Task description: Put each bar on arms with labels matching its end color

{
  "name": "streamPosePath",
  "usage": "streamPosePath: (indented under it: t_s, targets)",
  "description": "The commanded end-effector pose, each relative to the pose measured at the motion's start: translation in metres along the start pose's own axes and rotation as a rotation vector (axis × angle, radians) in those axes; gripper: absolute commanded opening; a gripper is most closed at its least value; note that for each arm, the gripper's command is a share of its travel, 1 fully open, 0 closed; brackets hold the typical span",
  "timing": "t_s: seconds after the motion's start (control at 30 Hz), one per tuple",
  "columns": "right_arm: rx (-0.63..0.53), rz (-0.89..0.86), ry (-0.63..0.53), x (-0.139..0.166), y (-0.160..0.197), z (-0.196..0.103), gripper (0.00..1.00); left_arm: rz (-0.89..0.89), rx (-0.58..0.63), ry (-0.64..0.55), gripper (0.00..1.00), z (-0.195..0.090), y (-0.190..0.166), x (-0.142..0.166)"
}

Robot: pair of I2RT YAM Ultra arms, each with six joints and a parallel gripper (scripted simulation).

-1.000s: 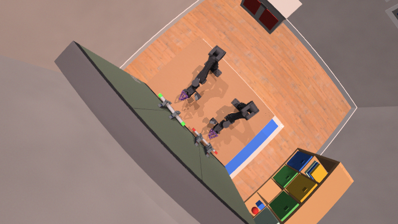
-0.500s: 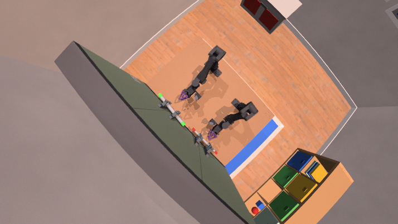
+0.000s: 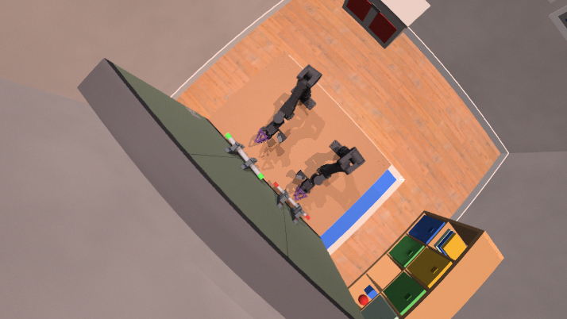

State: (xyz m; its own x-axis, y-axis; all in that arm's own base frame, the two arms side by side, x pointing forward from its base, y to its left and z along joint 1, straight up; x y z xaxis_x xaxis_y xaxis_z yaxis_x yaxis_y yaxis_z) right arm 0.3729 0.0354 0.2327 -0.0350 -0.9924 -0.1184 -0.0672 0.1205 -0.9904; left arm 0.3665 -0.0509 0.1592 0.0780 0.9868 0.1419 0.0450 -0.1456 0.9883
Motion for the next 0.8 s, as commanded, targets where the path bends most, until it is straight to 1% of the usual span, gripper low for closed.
streamPosePath:
  t_s: [0.0, 0.43, 0.77]
  targets:
    - [0.037, 0.019, -0.004, -0.002, -0.013, -0.006, 1.0, -0.005, -0.055, 0.013, 1.0, 0.009, 0.014, 0.005]
    - [0.037, 0.019, -0.004, -0.002, -0.013, -0.006, 1.0, -0.005, -0.055, 0.013, 1.0, 0.022, 0.022, 0.006]
    - [0.035, 0.018, -0.003, -0.002, -0.013, -0.006, 1.0, -0.005, -0.056, 0.013, 1.0, 0.03, 0.017, 0.005]
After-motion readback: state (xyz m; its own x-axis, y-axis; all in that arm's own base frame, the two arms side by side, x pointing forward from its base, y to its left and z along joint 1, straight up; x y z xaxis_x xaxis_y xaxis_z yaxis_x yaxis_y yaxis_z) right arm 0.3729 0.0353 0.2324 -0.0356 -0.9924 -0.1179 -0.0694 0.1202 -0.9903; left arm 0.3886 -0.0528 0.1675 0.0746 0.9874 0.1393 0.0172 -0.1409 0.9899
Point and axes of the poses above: on each arm, the point where the finger pads meet when closed, its own z axis out along the fingers, its own y axis across the jaws, x = y × z, the point moved 9 cm from there along -z, back along the fingers, and after that the axes turned 8 degrees about z, right-handed, at the moved point
